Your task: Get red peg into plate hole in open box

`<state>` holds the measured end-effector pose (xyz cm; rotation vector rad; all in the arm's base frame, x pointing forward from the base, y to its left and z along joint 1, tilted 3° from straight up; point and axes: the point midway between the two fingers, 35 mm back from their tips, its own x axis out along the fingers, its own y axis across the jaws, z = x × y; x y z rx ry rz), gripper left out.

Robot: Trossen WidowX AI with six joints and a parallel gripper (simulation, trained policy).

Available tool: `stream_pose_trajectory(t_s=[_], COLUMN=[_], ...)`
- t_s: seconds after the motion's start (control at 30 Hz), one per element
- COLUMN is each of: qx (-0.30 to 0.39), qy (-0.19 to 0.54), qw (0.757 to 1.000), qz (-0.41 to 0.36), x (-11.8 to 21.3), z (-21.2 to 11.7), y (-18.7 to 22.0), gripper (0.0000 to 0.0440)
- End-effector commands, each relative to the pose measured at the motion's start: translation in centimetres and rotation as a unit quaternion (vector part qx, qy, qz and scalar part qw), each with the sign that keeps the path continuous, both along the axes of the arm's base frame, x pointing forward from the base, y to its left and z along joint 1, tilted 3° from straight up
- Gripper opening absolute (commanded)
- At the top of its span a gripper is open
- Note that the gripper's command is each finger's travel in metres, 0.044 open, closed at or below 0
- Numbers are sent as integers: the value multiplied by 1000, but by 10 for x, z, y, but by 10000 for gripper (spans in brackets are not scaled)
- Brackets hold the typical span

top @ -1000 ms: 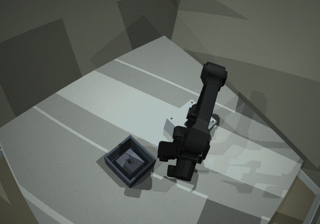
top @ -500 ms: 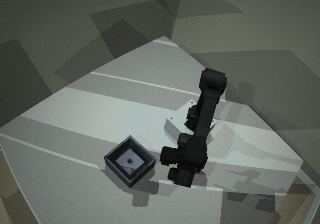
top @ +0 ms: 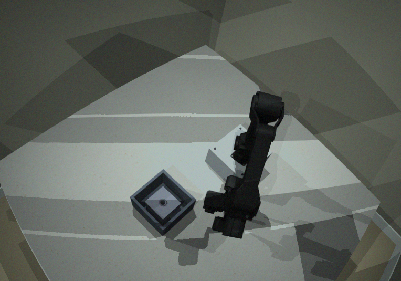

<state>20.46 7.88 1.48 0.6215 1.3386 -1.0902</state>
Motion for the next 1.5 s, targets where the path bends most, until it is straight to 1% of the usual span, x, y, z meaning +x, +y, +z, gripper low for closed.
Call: stream_pose_trajectory(t_s=[0.0, 0.3, 0.4, 0.47, 0.57, 0.9, 0.93, 1.47], qx=[3, 17, 19, 21, 23, 49, 45, 8], qy=[-1, -19, -20, -18, -12, 14, 10, -36], qw=[1000, 1000, 999, 999, 1000, 998, 999, 995], qz=[1, 13, 18, 19, 18, 23, 28, 89], x=[-3, -11, -15, -19, -23, -24, -23, -8], z=[-12, -36, -43, -47, -52, -55, -53, -13], y=[2, 9, 10, 10, 10, 14, 13, -6], gripper=[399, 391, 367, 330, 265, 10, 0, 0])
